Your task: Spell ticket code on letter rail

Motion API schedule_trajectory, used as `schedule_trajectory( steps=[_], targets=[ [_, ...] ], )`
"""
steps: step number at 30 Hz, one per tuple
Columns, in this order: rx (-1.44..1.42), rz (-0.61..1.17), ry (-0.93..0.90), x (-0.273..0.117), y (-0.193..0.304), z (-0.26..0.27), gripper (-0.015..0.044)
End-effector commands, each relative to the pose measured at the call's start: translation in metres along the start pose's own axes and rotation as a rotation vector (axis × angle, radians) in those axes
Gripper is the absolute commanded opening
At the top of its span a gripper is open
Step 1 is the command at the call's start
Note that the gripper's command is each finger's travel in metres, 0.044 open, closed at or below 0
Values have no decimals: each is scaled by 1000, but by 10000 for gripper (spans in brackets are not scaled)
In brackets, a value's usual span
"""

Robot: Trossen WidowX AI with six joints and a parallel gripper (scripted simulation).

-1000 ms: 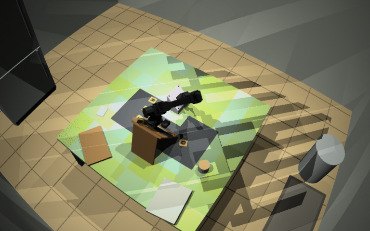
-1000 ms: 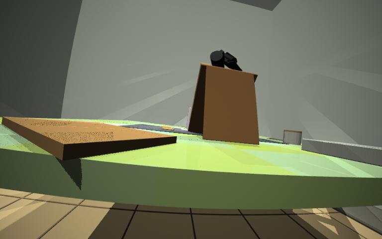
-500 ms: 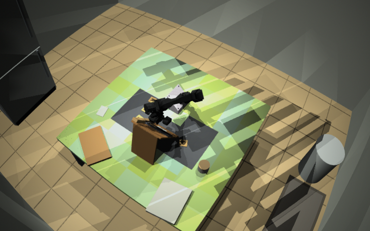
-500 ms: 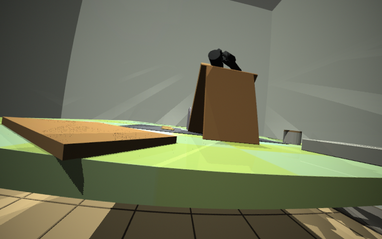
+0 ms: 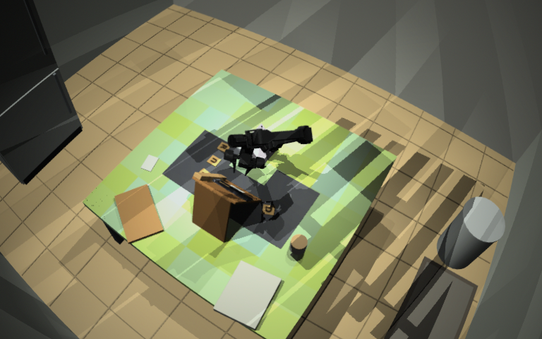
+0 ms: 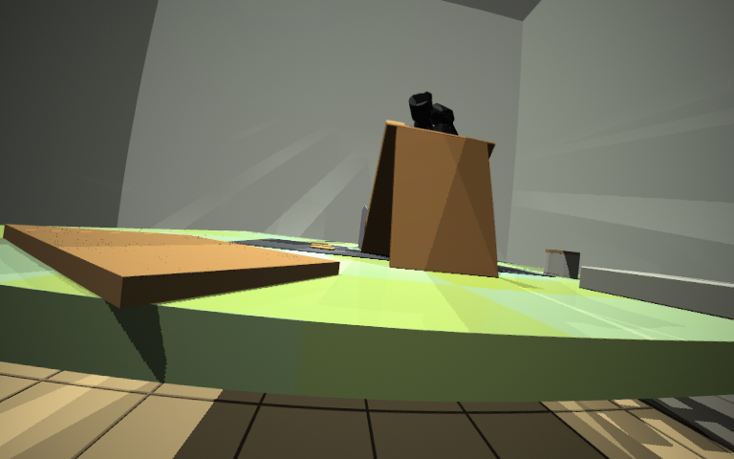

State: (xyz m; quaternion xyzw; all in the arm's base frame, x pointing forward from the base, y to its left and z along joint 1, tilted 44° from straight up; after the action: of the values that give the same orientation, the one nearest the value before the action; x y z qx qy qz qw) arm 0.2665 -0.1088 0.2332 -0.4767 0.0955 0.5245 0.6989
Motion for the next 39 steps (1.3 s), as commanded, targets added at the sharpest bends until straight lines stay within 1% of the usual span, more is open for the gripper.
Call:
schedule_trajectory(
  steps=[1, 5, 8, 11, 13, 26, 28, 30, 39],
  targets=[
    [-259, -105, 55, -24, 17, 25, 341],
    [-524, -194, 146, -43, 36, 52, 440],
    [-718, -239, 218, -53, 49, 67, 440],
    [-967, -276, 327, -60, 66, 86, 440],
    [-1071, -284, 377, -61, 73, 94, 440],
    [-1085, -285, 383, -62, 74, 95, 440],
    [-1034, -259, 384, -62, 72, 86, 387],
    [-876, -209, 373, -61, 70, 61, 340],
    [57, -102, 209, -34, 78, -39, 340]
  ],
)
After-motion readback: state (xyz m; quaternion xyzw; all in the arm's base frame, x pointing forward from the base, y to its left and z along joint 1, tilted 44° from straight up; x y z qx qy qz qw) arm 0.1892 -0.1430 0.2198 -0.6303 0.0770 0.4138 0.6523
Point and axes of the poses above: the point midway between the two fingers, 35 mm back from their tips, its own x axis out along the fingers, its own z axis across the jaws, y = z × x, the point moved 8 cm from there along -x, back along the fingers, and after that the axes turned 11 degrees about x, right-handed, at the moved point
